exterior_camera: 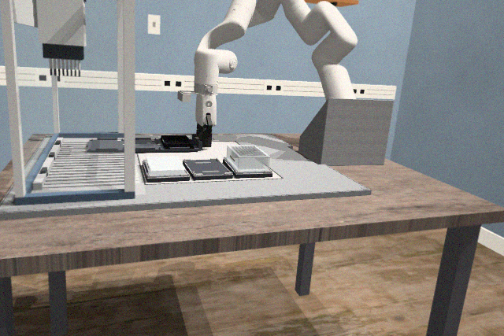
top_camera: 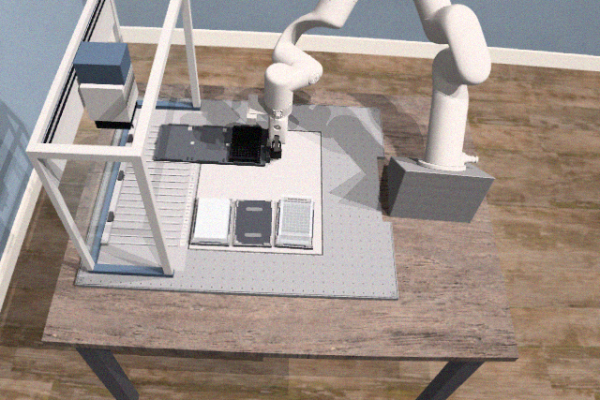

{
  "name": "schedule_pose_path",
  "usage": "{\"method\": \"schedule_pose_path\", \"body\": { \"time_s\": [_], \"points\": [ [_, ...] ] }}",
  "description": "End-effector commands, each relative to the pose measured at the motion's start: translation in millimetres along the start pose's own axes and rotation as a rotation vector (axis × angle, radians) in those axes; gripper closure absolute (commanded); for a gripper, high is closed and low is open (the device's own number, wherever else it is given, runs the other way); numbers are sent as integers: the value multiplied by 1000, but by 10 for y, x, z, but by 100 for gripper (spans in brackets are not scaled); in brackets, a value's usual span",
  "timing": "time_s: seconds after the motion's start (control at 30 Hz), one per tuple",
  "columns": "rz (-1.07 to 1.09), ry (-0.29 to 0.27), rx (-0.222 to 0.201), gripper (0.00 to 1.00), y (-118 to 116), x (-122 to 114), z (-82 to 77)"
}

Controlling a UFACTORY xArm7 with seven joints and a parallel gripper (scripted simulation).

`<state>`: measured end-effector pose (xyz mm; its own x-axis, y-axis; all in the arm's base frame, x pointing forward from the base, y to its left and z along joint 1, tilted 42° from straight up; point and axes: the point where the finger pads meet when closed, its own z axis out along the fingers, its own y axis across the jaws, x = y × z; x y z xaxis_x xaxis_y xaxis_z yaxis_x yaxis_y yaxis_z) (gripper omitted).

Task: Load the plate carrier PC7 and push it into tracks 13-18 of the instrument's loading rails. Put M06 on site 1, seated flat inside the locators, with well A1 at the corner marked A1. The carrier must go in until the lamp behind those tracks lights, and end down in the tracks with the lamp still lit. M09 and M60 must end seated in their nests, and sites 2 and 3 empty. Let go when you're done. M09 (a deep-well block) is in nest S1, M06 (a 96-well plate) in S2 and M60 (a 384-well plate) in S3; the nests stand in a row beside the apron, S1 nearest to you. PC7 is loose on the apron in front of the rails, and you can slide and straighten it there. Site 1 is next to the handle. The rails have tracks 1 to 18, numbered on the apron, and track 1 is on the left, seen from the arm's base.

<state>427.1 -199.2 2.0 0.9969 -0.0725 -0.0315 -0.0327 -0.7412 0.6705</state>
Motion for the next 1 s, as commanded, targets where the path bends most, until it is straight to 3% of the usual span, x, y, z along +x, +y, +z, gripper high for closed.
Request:
{"method": "schedule_pose_path", "body": {
  "time_s": [0.0, 0.97],
  "points": [
    [0, 4, 1, 18, -7, 49, -16],
    [0, 4, 1, 18, -7, 319, -18]
  ]
}}
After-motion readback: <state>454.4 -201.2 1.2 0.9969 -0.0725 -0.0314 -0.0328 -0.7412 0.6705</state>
